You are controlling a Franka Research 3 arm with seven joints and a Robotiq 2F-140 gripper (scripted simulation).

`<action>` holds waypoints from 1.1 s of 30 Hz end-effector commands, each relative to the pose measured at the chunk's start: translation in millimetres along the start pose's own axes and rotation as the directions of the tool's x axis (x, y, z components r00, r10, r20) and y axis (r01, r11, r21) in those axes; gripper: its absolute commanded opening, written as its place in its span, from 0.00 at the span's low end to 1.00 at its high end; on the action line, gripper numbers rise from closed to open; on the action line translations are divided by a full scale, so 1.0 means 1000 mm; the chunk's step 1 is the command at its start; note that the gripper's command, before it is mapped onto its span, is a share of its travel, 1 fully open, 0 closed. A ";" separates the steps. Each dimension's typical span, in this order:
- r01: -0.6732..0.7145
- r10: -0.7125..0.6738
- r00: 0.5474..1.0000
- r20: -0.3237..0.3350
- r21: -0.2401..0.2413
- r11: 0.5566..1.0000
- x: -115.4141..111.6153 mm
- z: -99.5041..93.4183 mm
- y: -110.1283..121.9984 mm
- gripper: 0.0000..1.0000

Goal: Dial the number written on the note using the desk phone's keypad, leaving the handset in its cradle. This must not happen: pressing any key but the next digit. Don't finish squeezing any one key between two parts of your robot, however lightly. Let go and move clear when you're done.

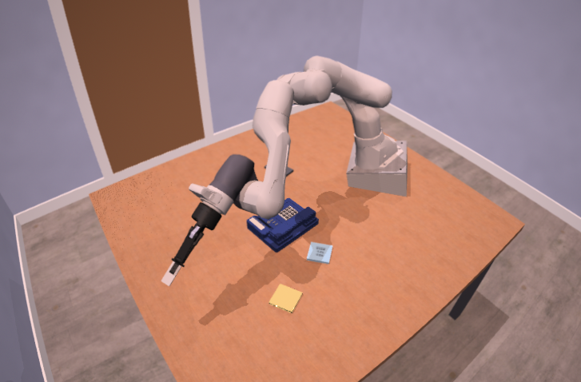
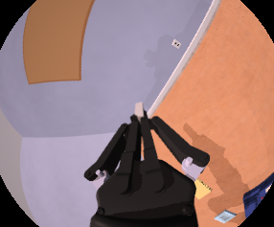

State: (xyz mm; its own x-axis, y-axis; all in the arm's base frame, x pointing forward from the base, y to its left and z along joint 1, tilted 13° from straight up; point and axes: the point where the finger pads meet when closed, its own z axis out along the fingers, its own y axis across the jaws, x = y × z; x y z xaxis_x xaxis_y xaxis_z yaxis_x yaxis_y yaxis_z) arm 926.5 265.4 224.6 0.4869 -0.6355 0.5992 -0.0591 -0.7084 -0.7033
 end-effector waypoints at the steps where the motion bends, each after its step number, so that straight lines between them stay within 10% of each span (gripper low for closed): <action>1: 0.011 -0.002 0.996 0.091 -0.099 0.995 -0.005 0.002 0.017 0.00; 21: 0.050 0.041 0.967 0.250 -0.349 0.936 0.050 -0.072 0.038 0.00; 25: 0.062 0.083 0.951 0.299 -0.445 0.894 0.068 -0.118 0.048 0.00; 29: 0.062 0.083 0.951 0.299 -0.445 0.894 0.068 -0.118 0.048 0.00; 33: 0.072 0.140 0.930 0.341 -0.541 0.838 0.085 -0.175 0.059 0.00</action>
State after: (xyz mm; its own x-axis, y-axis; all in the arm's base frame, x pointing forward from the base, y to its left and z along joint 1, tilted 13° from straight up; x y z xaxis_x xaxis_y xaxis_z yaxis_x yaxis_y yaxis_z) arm 852.2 142.5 301.4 0.7093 -0.5686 0.4166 -0.4029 -0.8120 -0.4222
